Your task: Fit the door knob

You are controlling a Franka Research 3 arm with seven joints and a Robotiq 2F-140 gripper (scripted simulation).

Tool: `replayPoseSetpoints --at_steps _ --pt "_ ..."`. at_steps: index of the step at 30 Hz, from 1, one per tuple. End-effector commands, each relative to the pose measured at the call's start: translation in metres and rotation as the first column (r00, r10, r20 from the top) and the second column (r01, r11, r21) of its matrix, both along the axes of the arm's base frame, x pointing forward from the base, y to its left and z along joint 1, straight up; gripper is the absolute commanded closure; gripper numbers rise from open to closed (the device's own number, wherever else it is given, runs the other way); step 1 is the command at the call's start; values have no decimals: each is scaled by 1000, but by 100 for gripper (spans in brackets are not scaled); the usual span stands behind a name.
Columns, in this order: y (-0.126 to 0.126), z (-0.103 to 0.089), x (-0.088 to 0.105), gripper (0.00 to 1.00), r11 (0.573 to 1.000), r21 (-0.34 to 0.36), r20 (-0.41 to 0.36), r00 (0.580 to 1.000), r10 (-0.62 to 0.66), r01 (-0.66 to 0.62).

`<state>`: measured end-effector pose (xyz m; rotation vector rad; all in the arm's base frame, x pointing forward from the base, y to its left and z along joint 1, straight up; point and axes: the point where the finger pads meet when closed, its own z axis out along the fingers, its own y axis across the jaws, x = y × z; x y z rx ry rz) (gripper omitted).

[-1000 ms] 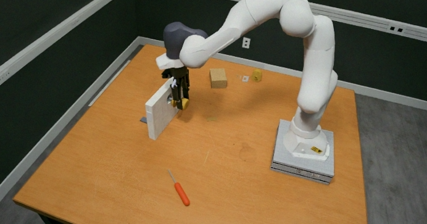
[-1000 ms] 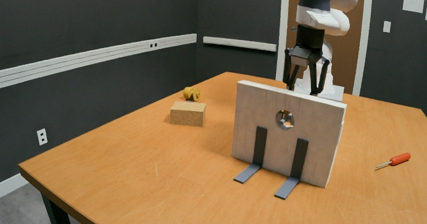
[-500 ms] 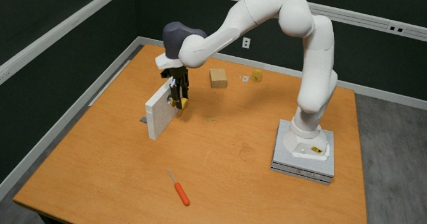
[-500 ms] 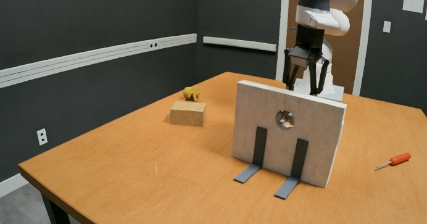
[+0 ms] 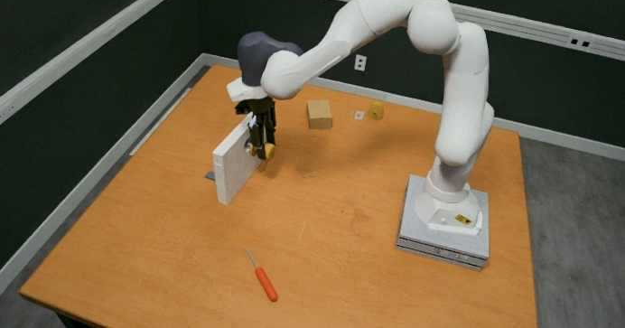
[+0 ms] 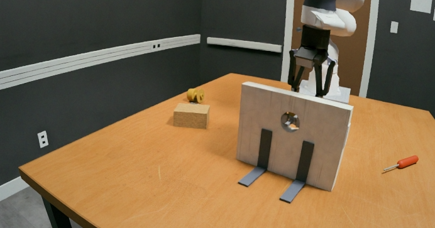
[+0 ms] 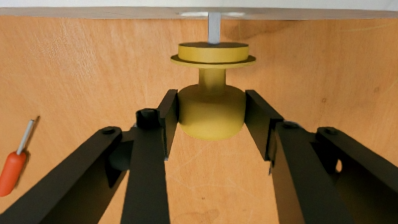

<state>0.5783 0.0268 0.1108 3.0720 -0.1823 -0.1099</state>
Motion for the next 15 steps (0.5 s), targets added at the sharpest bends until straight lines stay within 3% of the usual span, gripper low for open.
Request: replayPoseSetpoints --at_steps 1,15 --pt "0 1 1 58 1000 -2 2 1000 -2 2" --pt "-1 1 6 58 1000 -2 2 1000 -2 2"
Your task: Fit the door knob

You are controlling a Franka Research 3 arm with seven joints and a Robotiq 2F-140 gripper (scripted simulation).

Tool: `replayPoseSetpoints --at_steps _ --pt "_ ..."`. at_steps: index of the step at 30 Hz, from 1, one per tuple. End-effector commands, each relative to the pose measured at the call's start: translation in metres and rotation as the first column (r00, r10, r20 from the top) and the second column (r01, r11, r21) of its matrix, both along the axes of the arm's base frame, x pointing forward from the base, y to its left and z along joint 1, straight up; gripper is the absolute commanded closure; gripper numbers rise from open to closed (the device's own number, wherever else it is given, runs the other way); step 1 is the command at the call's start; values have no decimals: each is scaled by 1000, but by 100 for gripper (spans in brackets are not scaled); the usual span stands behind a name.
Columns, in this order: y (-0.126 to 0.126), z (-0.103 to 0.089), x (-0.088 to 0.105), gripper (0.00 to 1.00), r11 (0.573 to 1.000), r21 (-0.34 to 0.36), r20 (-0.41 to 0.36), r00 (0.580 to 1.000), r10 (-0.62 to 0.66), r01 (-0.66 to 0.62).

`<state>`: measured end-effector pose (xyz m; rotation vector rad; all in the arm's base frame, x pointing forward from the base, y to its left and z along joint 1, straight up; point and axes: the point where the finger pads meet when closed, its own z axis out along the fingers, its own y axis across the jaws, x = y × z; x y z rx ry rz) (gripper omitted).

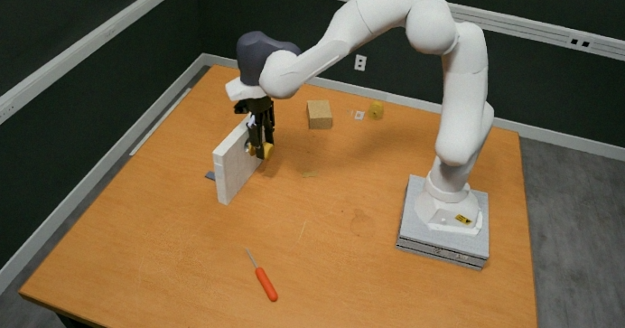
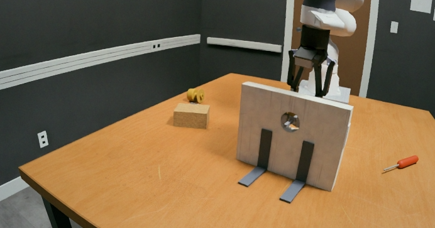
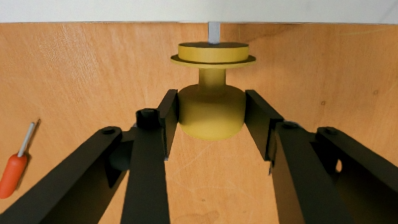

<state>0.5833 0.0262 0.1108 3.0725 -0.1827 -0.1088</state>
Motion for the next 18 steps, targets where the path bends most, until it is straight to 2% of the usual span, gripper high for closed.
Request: replayPoseSetpoints --at_steps 1,18 --pt "0 1 1 58 1000 -3 1 1000 -2 2" --pt "0 1 4 58 1000 -3 1 1000 -2 2"
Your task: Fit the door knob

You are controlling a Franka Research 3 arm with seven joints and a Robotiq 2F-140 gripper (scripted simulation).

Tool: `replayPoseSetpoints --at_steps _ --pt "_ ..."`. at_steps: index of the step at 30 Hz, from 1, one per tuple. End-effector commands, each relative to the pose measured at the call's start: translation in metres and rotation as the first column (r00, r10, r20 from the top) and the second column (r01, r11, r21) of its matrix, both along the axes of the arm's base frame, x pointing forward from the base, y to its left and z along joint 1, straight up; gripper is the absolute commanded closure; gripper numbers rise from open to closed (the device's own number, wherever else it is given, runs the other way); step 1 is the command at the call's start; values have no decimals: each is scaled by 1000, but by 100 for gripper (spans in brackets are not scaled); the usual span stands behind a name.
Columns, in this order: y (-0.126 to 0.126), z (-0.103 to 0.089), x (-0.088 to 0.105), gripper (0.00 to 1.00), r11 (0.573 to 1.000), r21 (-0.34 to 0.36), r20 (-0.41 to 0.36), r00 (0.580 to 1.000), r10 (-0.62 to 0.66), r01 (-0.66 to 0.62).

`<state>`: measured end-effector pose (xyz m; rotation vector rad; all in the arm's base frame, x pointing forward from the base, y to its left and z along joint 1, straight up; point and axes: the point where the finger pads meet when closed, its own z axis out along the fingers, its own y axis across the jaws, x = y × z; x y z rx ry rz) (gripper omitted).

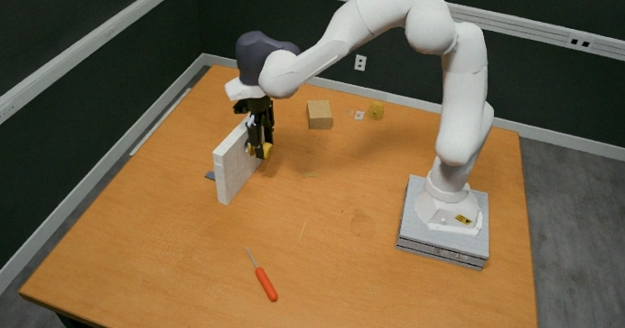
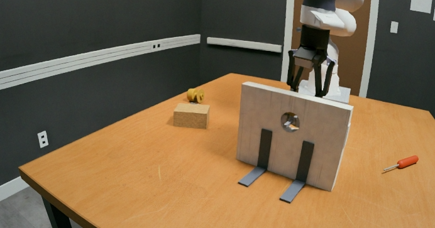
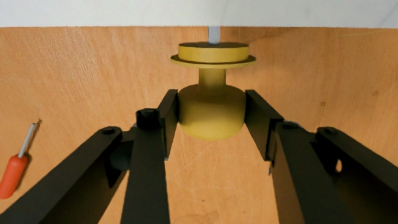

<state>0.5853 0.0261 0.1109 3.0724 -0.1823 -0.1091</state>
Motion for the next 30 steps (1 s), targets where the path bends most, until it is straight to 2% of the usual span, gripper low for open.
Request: replayPoseSetpoints --at_steps 1,30 --pt "0 1 3 58 1000 -3 2 1000 -2 2" --pt "-1 1 9 58 1000 -3 2 1000 -2 2"
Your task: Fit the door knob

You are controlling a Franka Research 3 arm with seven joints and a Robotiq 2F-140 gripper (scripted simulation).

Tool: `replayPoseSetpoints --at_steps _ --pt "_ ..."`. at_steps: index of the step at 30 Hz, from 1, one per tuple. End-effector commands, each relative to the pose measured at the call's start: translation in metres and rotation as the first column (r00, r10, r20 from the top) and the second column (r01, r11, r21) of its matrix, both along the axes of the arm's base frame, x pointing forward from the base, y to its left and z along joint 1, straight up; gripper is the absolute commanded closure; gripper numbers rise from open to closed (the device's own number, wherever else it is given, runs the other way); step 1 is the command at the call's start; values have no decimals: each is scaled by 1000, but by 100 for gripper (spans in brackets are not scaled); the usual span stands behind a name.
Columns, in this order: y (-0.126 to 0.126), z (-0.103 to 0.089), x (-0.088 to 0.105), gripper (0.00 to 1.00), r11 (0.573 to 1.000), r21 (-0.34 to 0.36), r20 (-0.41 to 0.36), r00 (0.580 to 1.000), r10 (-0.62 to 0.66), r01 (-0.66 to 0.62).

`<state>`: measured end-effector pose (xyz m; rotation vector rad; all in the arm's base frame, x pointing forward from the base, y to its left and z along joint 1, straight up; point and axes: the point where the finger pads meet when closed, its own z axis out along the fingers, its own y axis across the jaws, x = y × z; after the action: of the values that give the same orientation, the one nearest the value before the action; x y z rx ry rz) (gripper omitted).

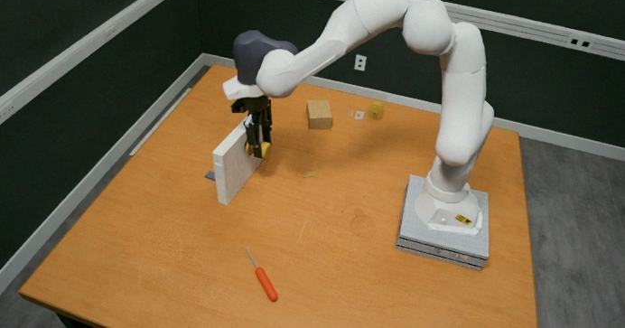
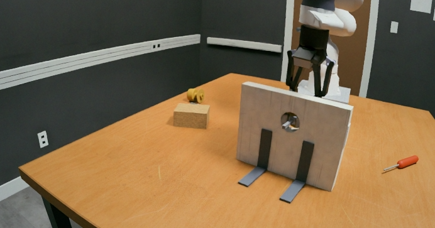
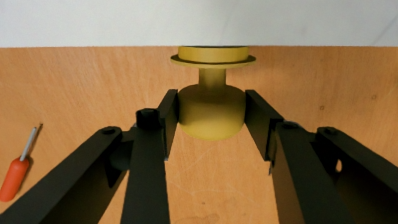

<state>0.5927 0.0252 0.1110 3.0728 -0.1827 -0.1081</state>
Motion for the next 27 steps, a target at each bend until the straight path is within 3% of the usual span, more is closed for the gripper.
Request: replayPoseSetpoints --at_steps 1,27 --pt "0 1 2 58 1000 -3 1 1000 -2 2" --pt "-1 1 7 58 1000 -3 1 1000 -2 2"
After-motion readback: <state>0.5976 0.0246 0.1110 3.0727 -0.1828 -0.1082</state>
